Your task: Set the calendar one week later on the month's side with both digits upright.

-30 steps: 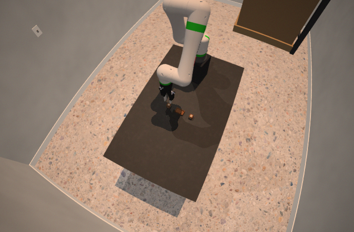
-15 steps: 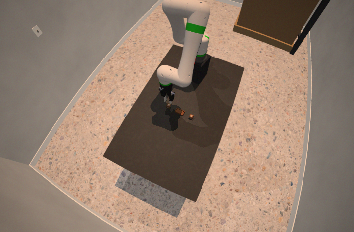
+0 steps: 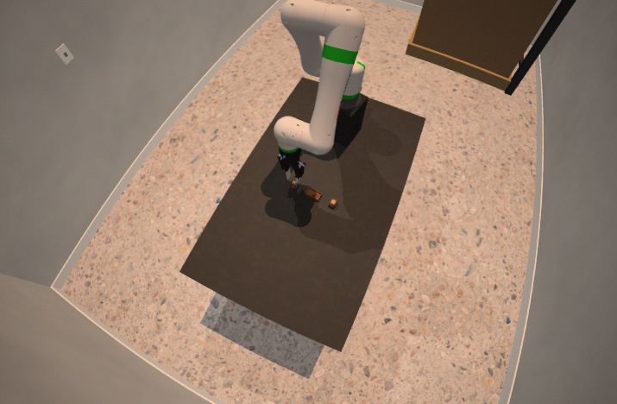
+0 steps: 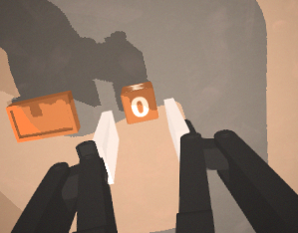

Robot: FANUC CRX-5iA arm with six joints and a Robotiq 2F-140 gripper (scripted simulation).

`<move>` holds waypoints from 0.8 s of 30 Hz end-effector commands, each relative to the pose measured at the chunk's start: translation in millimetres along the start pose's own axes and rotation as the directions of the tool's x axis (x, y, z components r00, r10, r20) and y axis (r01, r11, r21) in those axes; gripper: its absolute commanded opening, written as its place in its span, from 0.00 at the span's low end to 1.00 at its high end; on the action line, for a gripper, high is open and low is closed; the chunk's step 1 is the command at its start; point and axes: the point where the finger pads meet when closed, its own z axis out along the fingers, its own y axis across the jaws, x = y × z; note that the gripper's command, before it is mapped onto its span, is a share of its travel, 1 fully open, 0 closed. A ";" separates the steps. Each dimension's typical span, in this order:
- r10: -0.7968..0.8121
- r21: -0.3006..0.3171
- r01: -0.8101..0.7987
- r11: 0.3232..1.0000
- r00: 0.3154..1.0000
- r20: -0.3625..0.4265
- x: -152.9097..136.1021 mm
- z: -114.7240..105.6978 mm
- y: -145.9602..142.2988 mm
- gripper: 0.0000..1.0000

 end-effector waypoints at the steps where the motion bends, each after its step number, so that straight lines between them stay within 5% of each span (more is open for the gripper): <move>1: 0.000 0.000 0.000 1.000 1.000 0.000 0.2 4.4 0.1 0.29; 24: 0.000 0.000 0.000 1.000 1.000 0.000 0.3 24.1 0.0 0.29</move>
